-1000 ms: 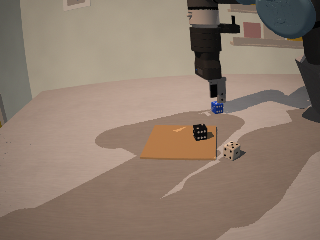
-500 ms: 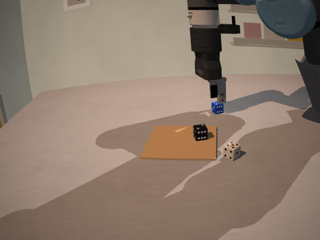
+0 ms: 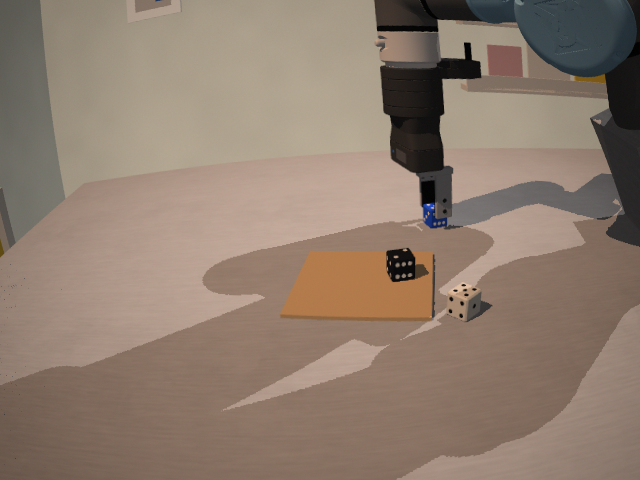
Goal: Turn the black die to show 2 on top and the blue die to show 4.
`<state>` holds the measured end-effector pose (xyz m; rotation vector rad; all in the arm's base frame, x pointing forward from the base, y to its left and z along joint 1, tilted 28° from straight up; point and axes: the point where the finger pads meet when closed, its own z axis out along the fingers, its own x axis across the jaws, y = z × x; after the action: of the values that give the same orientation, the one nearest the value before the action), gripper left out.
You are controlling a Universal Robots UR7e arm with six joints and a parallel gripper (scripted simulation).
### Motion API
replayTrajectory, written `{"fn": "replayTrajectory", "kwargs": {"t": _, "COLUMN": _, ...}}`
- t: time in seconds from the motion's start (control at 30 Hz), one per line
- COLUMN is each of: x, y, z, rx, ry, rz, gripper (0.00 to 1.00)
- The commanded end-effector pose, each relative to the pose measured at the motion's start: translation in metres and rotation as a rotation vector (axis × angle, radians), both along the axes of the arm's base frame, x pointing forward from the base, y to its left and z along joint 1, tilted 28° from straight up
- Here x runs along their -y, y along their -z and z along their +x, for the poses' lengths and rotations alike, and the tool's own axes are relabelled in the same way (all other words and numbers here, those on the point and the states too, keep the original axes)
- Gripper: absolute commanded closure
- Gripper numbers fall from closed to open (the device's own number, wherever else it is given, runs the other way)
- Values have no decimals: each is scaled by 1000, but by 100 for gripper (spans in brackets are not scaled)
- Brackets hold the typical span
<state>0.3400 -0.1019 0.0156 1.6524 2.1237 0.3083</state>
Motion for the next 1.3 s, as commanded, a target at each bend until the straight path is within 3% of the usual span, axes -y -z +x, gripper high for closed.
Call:
{"fn": "replayTrajectory", "kwargs": {"t": 0.0, "x": 1, "y": 7, "z": 3, "rx": 0, "ry": 0, "rz": 0, "gripper": 21}}
{"fn": "replayTrajectory", "kwargs": {"t": 1.27, "x": 1, "y": 12, "z": 6, "rx": 0, "ry": 0, "rz": 0, "gripper": 21}}
